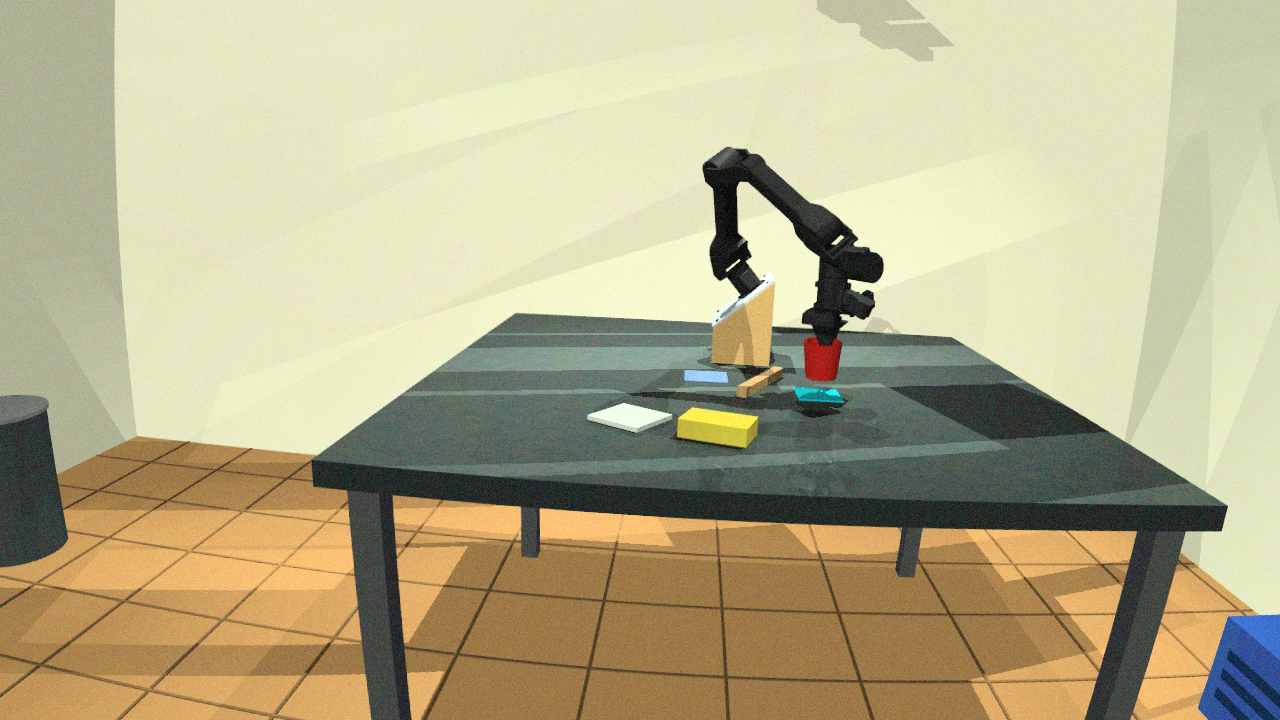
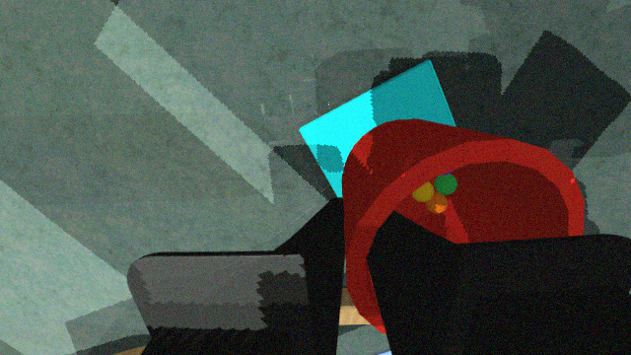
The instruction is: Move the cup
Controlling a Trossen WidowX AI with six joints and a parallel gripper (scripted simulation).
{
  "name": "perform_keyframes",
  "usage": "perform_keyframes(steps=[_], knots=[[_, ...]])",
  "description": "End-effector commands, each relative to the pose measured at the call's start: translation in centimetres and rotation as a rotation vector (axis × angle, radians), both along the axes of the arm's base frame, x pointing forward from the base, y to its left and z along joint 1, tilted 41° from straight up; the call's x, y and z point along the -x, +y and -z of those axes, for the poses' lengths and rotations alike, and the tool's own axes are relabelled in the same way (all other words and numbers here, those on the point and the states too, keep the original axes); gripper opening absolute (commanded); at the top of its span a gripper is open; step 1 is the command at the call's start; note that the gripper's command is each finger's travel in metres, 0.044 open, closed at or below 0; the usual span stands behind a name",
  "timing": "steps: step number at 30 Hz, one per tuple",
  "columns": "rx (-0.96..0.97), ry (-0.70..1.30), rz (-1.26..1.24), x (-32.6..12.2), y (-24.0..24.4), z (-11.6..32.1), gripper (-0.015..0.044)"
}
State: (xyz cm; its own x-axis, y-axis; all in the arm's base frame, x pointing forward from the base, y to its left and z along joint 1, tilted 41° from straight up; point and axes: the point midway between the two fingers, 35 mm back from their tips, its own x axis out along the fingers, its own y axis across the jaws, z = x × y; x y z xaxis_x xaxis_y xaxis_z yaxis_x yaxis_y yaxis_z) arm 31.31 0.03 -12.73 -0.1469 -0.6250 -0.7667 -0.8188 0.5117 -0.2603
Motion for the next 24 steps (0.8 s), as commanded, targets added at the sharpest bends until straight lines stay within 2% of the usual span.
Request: perform_keyframes(steps=[1, 12, 24], knots=[[0.005, 0.005, -0.005, 0.2, -0.6, 0.8, 0.0], [0.006, 0.005, -0.005, 0.5, -1.8, 2.4, 0.0], [0.002, 0.004, 0.001, 0.5, -1.6, 2.2, 0.0]])
